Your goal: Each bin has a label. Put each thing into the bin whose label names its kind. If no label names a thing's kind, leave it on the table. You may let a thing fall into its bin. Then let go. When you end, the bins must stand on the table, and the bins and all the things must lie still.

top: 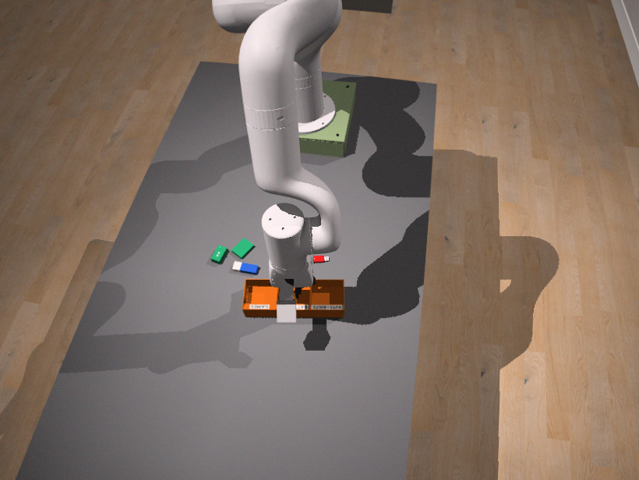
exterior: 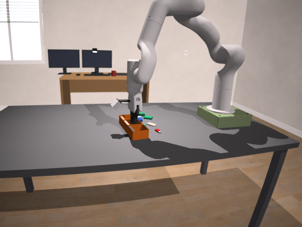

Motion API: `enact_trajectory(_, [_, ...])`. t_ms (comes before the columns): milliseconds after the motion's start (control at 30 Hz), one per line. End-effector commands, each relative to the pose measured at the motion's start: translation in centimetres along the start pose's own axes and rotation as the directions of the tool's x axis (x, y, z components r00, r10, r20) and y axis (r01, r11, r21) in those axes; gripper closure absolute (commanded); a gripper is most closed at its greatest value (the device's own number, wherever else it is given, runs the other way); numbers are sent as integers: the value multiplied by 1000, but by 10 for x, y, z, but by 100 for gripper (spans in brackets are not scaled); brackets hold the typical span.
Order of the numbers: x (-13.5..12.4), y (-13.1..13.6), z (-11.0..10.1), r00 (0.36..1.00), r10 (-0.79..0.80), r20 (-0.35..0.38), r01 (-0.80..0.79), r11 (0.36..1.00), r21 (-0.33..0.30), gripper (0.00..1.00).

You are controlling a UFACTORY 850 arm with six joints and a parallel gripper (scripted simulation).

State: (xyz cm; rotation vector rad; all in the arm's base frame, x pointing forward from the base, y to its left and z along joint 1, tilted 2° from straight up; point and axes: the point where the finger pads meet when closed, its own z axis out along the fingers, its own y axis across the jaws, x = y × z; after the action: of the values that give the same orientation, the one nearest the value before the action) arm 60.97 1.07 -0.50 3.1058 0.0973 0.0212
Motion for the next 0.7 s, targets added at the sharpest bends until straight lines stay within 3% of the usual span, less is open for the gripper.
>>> enact_trajectory(0, [1, 0, -7, 1000, 0, -2, 0, 1000, 0, 93])
enact_trajectory(400, [1, 0, -39, 1000, 0, -2, 0, 1000, 0, 93])
enact_trajectory(533, [1, 0, -39, 1000, 0, -2, 0, 1000, 0, 93])
enact_trajectory(667, [2, -20, -39, 1000, 0, -2, 0, 1000, 0, 93])
